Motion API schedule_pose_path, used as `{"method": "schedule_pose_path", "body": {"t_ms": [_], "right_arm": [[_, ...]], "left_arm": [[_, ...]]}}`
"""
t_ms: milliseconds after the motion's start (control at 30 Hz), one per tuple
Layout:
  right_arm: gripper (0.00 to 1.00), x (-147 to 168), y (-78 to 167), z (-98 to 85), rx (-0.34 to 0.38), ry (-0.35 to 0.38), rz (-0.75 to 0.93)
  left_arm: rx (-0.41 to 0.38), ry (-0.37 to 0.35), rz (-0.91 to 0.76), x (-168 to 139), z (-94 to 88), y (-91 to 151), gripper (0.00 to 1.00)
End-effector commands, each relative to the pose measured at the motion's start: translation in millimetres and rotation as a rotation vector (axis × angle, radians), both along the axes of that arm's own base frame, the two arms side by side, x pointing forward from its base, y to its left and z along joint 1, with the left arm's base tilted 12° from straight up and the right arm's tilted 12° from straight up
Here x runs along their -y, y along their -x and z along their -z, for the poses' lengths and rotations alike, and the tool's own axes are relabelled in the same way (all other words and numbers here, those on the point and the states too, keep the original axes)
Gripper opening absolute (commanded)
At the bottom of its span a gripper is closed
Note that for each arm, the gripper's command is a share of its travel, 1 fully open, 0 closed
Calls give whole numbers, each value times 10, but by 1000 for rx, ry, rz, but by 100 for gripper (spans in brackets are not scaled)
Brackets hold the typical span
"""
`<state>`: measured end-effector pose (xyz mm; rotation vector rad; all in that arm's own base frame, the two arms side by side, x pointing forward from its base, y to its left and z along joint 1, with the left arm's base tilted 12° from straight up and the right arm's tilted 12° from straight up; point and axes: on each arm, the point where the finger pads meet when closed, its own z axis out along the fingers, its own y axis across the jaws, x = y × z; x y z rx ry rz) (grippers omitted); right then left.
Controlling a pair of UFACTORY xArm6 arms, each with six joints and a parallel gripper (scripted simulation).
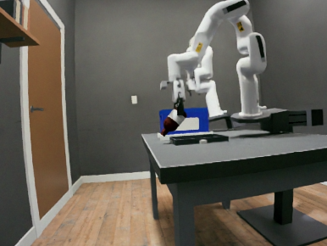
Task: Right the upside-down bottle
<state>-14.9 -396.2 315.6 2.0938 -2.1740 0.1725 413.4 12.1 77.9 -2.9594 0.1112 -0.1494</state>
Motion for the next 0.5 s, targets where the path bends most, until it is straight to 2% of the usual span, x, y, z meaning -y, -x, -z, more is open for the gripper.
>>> {"method": "schedule_pose_path", "body": {"t_ms": [0, 467], "right_arm": [[100, 7, 1, -18, 0, 4, 0], [100, 7, 1, -18, 0, 4, 0]], "left_arm": [[4, 0, 0, -2, 6, -18, 77], [4, 0, 0, -5, 26, -20, 77]]}}
